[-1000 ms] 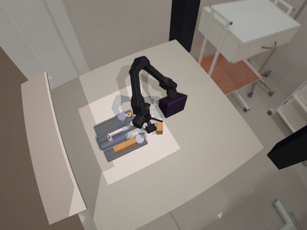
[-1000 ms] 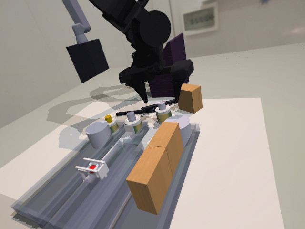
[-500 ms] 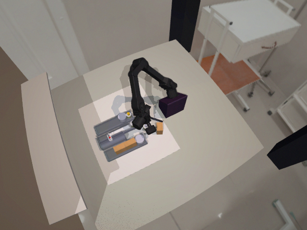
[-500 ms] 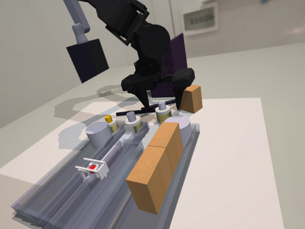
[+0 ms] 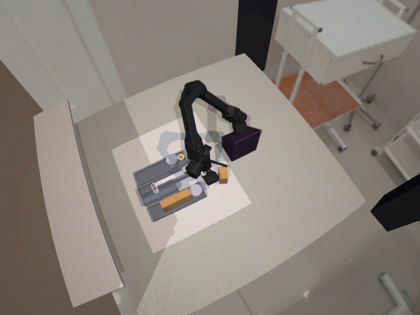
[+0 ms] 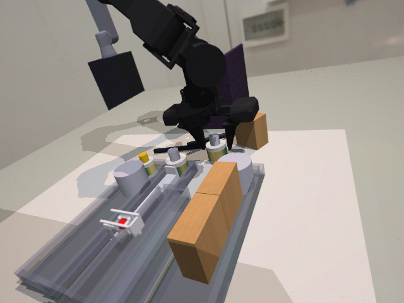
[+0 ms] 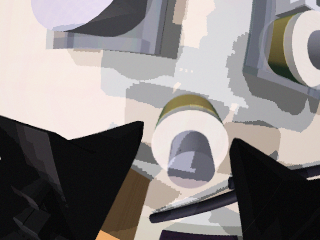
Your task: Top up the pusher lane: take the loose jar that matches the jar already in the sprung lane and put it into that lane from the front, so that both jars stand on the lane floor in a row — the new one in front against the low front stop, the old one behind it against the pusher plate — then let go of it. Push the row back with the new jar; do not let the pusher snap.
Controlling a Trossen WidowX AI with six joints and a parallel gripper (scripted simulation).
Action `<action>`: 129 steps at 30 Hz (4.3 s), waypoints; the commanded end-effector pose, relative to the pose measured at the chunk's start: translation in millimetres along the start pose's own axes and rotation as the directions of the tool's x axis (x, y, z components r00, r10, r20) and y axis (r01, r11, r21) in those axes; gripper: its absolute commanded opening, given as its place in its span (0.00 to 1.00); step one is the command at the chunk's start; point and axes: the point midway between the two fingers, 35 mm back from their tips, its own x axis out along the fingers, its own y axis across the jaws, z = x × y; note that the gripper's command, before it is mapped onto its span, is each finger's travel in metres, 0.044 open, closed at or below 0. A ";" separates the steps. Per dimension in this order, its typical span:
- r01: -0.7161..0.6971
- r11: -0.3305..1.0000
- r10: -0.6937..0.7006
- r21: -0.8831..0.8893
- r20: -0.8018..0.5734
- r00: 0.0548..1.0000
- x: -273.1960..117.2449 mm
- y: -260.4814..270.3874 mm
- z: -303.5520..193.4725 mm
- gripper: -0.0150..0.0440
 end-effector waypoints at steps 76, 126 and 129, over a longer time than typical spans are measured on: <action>0.005 1.000 -0.005 0.008 0.004 1.000 -29.9 -59.4 27.2 0.25; 0.005 1.000 -0.005 0.009 0.005 1.000 -29.8 -59.3 49.2 0.25; 0.005 1.000 -0.005 0.009 0.005 1.000 -29.9 -59.4 50.5 0.25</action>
